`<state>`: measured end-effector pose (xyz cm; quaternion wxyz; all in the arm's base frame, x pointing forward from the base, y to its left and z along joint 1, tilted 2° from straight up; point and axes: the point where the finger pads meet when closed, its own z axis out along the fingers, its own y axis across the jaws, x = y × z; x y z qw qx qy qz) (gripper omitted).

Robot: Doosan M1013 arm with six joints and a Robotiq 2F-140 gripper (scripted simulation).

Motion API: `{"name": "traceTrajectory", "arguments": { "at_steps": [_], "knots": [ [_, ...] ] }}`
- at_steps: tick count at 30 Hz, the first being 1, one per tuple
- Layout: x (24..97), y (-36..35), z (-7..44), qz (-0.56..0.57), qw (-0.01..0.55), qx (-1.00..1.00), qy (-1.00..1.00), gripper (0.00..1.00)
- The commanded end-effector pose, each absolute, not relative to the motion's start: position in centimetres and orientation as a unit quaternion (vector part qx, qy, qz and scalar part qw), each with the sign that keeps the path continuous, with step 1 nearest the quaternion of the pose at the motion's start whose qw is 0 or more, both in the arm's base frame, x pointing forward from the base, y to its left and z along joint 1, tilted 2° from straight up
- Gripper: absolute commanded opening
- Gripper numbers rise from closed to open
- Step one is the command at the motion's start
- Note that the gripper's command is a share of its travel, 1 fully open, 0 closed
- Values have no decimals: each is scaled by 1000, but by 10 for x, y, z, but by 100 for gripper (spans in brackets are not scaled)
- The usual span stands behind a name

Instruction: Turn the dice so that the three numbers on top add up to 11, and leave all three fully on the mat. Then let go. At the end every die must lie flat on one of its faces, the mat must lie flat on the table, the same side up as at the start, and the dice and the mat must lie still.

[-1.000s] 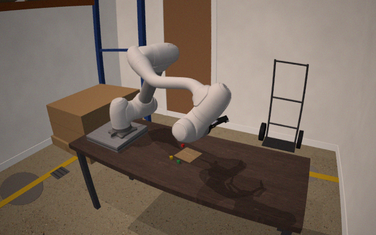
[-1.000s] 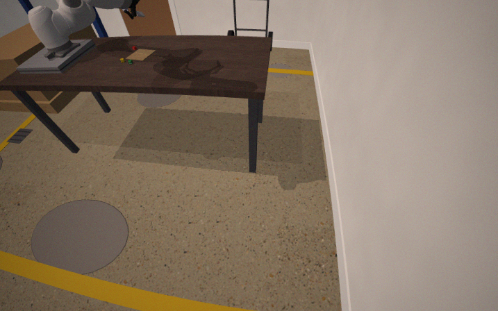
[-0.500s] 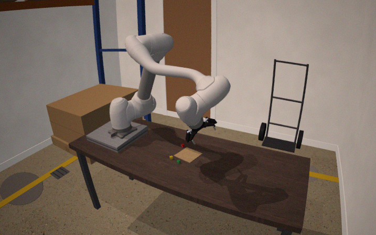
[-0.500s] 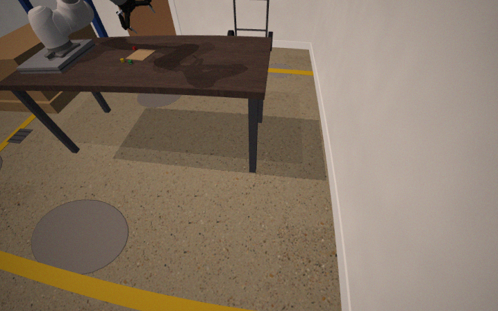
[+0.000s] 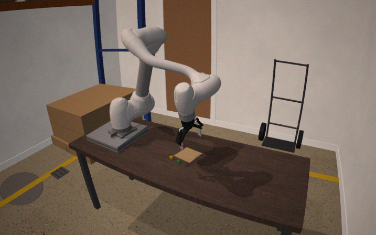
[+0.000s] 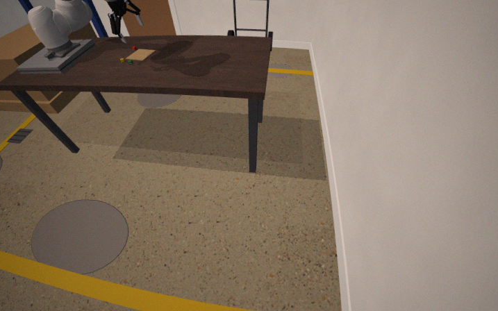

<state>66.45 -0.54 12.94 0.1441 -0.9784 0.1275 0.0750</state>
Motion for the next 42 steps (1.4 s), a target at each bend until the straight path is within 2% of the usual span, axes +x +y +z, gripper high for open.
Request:
{"name": "traceTrajectory", "arguments": {
  "at_steps": [1, 6, 9, 13, 35, 40, 42],
  "knots": [
    [644, -18, 120, 44, 91, -992, 75, 100],
    [626, -33, 115, 15, 34, -999, 6, 100],
    [626, -33, 115, 14, 32, -999, 4, 100],
    [614, -43, 114, -8, -10, -999, -53, 100],
    [614, -44, 110, -1, -18, -999, -47, 100],
    [613, -46, 69, -1, -18, -999, -47, 100],
    [613, -46, 69, -1, -18, -999, -47, 100]
  ]
}}
